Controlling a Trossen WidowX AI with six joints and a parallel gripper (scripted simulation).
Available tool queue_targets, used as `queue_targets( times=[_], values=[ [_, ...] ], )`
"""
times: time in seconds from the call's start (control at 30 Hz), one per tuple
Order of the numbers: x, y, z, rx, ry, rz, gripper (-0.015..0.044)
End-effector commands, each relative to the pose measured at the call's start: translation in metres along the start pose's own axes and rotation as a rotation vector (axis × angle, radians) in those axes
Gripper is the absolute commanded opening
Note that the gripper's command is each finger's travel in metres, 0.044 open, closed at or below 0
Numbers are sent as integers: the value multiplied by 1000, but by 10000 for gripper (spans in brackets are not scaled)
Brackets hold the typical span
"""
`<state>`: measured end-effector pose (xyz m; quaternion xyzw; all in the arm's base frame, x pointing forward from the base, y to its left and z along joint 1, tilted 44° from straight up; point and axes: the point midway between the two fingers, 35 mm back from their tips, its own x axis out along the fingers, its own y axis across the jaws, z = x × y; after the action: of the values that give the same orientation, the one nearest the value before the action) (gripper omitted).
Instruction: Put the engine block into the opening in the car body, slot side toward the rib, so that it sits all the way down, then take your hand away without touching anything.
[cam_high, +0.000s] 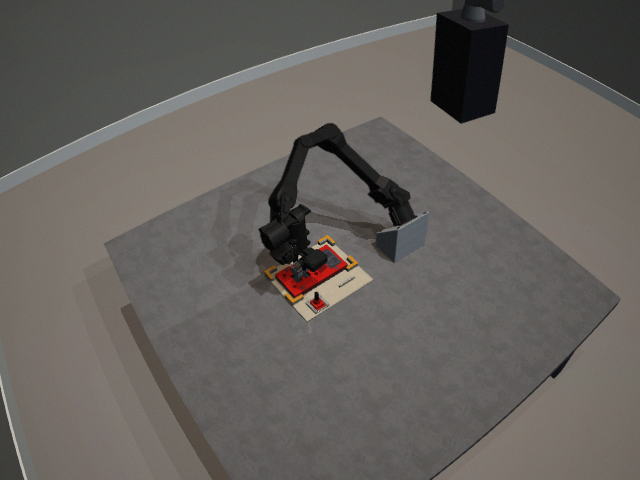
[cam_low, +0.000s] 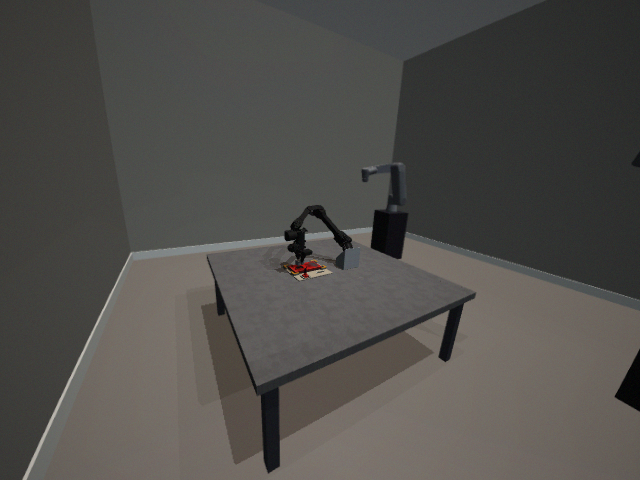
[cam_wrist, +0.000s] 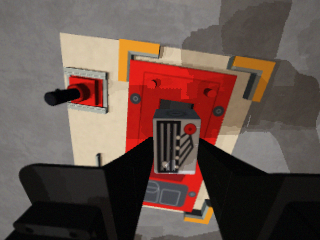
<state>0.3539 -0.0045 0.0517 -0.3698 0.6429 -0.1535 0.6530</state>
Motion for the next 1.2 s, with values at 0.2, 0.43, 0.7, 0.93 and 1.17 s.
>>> queue_targets(
  times=[0.2,0.43,0.7,0.93,1.17],
  values=[
    [-1,0,1,94,-5,-4,159],
    [0,0,1,240,-5,-4,159],
    [1,0,1,196,-5,-4,159],
    [2,0,1,27,-5,-4,159],
    [2,0,1,128,-5,-4,159]
  ],
)
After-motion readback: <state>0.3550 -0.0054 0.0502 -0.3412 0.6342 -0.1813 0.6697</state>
